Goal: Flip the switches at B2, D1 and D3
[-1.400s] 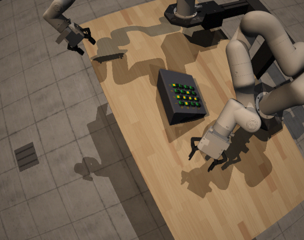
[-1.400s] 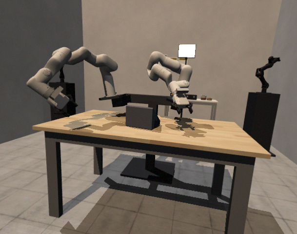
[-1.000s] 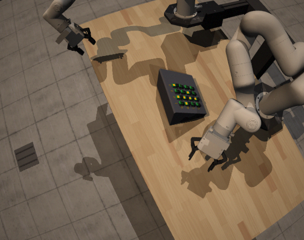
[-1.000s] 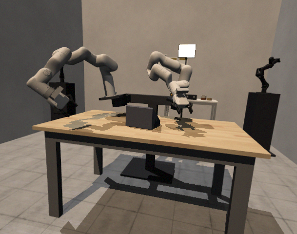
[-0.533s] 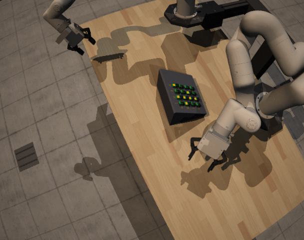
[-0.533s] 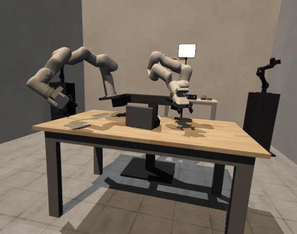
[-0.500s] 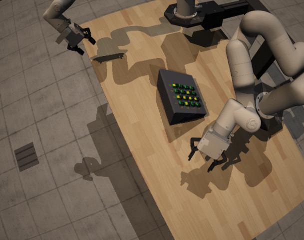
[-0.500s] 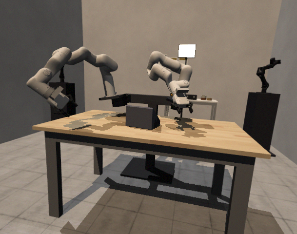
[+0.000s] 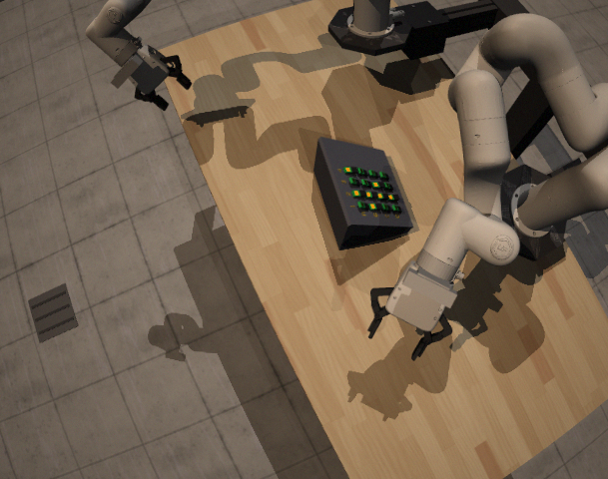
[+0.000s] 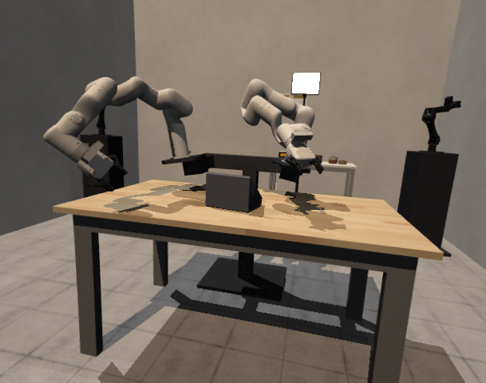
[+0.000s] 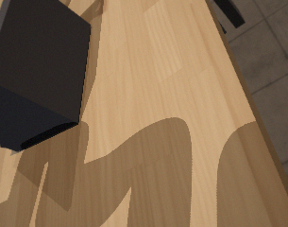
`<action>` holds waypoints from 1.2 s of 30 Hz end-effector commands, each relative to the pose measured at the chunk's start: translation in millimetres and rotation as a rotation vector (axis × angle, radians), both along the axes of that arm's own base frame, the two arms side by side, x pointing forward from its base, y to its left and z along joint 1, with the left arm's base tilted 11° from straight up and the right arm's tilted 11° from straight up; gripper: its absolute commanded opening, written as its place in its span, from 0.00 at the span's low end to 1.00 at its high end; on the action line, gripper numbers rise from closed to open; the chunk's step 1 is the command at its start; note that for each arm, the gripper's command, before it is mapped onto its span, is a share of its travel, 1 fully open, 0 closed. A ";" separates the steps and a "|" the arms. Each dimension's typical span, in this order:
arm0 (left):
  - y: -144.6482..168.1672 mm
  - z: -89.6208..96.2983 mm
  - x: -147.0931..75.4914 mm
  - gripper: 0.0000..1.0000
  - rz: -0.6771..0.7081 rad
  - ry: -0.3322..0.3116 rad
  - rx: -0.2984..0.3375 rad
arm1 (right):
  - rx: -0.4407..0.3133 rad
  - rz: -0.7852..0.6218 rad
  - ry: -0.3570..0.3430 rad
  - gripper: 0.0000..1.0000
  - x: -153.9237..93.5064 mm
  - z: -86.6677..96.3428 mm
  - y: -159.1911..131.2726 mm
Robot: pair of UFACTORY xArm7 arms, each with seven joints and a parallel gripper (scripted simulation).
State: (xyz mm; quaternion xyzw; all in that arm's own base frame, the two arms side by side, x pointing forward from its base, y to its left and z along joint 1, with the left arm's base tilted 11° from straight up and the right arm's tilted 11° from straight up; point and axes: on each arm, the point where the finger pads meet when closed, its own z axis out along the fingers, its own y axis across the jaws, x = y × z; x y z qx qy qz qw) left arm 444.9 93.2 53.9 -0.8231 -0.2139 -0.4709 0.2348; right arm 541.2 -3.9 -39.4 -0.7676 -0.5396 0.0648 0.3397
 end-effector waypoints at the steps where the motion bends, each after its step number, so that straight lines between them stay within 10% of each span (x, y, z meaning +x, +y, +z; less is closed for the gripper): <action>1: 17.8 61.1 28.8 1.00 0.072 -0.056 0.044 | 0.000 0.001 -0.004 1.00 1.5 1.8 0.3; 17: 64.7 162.6 41.5 1.00 0.231 -0.113 0.076 | 0.000 0.001 -0.004 1.00 1.5 1.8 0.3; 36: 107.8 227.2 26.3 1.00 0.360 -0.122 0.062 | 0.000 0.001 -0.004 1.00 1.5 1.8 0.3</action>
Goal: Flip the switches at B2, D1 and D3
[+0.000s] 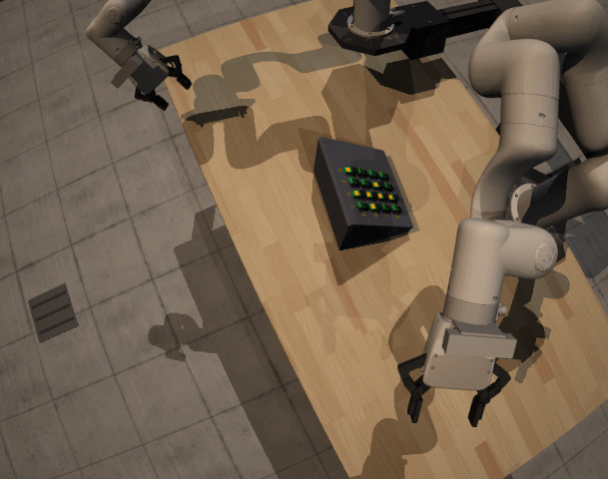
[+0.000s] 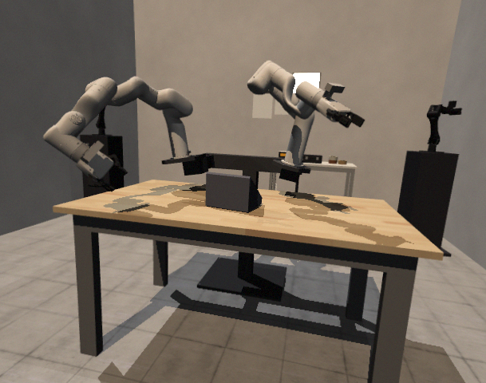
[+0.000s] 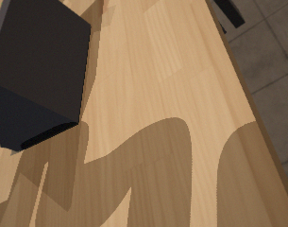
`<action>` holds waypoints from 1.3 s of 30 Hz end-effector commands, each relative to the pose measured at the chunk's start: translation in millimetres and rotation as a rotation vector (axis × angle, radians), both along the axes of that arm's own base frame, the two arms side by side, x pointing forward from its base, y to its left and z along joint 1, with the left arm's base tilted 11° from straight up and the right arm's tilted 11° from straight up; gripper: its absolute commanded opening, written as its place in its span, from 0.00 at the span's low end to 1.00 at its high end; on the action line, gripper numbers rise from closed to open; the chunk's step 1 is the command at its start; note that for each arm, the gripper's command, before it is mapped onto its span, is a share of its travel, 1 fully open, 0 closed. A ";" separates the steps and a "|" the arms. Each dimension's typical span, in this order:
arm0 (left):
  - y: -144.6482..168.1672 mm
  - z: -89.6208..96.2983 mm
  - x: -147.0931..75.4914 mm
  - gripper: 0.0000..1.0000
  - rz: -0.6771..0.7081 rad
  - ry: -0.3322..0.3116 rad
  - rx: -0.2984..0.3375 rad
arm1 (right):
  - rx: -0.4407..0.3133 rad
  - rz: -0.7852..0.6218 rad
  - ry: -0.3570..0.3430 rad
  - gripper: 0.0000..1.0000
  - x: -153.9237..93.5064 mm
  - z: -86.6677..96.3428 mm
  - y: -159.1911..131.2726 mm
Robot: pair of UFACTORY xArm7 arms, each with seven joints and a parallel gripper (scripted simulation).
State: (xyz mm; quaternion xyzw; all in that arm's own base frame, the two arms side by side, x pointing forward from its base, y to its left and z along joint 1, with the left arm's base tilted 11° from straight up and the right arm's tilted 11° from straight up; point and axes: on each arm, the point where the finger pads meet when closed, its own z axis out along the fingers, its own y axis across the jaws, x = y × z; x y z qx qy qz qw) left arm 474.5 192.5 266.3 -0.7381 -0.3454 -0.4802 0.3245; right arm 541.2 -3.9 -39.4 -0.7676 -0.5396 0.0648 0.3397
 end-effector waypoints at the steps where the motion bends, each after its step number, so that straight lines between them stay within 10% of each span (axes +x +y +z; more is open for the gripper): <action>1: 10.7 17.6 -4.4 1.00 0.031 -0.005 -0.009 | 0.000 0.001 -0.004 1.00 1.5 1.8 0.3; 39: 95.5 97.9 -76.0 1.00 0.256 0.013 -0.130 | 0.000 0.001 -0.004 1.00 1.5 1.8 0.3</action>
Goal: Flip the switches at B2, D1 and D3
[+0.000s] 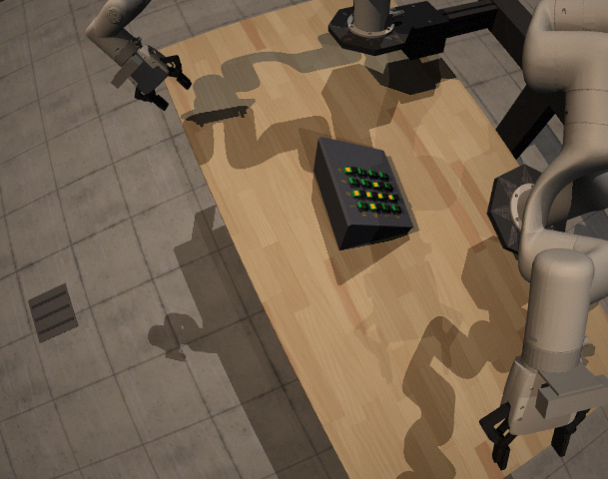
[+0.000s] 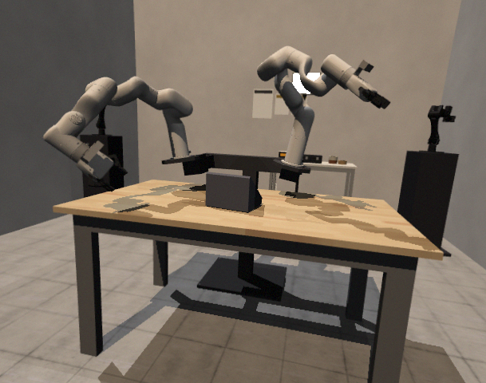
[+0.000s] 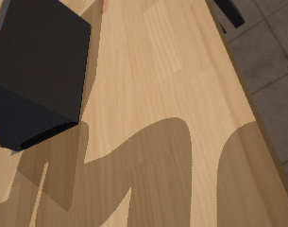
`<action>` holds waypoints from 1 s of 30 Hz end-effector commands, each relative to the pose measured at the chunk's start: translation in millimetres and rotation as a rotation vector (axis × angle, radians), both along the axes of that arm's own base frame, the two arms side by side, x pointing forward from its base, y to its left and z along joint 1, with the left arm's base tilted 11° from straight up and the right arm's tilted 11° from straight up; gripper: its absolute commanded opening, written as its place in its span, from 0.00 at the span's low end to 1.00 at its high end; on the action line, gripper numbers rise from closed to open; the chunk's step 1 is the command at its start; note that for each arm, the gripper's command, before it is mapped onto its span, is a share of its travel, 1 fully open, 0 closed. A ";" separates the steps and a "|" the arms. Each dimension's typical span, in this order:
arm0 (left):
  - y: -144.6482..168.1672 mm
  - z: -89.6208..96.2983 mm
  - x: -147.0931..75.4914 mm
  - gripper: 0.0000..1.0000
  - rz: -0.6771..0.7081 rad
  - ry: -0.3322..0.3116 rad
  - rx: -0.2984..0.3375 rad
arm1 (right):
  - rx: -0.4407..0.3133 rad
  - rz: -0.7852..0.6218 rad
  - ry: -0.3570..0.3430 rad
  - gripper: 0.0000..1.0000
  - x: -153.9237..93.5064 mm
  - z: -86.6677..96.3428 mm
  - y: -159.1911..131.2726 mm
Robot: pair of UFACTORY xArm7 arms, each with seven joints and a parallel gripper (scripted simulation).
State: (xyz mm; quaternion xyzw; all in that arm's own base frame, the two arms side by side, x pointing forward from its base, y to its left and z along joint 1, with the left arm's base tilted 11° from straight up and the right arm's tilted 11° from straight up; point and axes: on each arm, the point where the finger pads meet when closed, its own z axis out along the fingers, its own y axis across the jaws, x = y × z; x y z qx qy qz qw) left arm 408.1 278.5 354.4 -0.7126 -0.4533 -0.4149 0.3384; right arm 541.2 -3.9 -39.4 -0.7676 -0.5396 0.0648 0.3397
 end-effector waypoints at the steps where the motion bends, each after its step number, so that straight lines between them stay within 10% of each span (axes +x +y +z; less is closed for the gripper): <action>1: 9.4 9.8 -9.6 1.00 0.022 0.000 -0.018 | 0.000 0.001 -0.004 1.00 1.5 1.8 0.3; 30: 70.0 37.0 -94.3 1.00 0.172 0.032 -0.184 | 0.000 0.001 -0.004 1.00 1.5 1.8 0.3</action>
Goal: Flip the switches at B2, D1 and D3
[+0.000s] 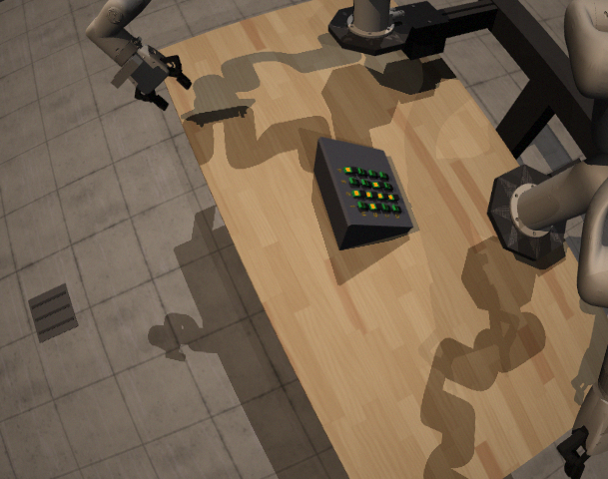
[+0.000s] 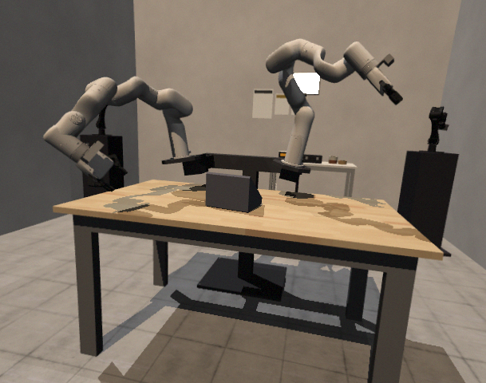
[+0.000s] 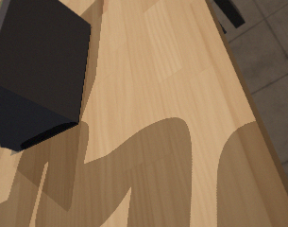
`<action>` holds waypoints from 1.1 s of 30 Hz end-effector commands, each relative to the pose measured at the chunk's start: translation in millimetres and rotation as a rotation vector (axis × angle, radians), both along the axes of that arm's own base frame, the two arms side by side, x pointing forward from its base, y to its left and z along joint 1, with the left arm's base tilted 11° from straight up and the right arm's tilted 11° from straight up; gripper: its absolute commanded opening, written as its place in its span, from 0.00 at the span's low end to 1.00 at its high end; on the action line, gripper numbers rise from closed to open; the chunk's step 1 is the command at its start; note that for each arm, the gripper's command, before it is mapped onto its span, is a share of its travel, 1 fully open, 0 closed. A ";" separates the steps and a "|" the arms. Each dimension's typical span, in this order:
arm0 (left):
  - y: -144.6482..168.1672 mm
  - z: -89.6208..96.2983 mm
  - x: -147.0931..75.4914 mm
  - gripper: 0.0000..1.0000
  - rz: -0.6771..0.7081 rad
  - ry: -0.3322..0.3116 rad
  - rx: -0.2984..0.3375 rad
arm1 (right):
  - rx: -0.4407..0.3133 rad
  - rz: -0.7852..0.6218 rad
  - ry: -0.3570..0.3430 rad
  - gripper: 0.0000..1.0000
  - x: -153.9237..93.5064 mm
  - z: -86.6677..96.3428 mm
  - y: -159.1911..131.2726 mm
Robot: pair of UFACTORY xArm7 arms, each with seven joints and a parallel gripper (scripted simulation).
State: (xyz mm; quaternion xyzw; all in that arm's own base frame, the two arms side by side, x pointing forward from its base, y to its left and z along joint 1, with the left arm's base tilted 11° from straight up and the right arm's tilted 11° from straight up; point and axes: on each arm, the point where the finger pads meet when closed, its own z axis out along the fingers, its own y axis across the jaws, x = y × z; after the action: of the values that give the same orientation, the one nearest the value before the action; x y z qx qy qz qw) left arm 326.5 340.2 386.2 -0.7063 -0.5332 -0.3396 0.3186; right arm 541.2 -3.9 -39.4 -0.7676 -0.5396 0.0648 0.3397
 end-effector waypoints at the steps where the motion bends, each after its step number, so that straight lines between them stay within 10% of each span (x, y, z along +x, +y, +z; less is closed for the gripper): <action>1: 10.2 5.6 -16.0 1.00 0.023 0.002 -0.032 | 0.000 0.001 -0.004 1.00 1.5 1.8 0.3; 23: 59.3 -2.0 -138.9 1.00 0.157 0.032 -0.303 | 0.000 0.001 -0.004 1.00 1.5 1.8 0.3; 33: 69.1 -37.9 -260.3 1.00 0.231 0.031 -0.608 | 0.000 0.001 -0.004 1.00 1.5 1.8 0.3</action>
State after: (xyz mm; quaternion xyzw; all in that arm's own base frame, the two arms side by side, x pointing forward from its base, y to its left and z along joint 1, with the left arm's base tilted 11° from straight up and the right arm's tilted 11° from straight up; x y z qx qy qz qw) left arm 119.2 405.6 361.1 -0.7074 -0.6627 -0.1600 0.1867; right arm 541.2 -3.9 -39.4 -0.7676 -0.5396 0.0648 0.3397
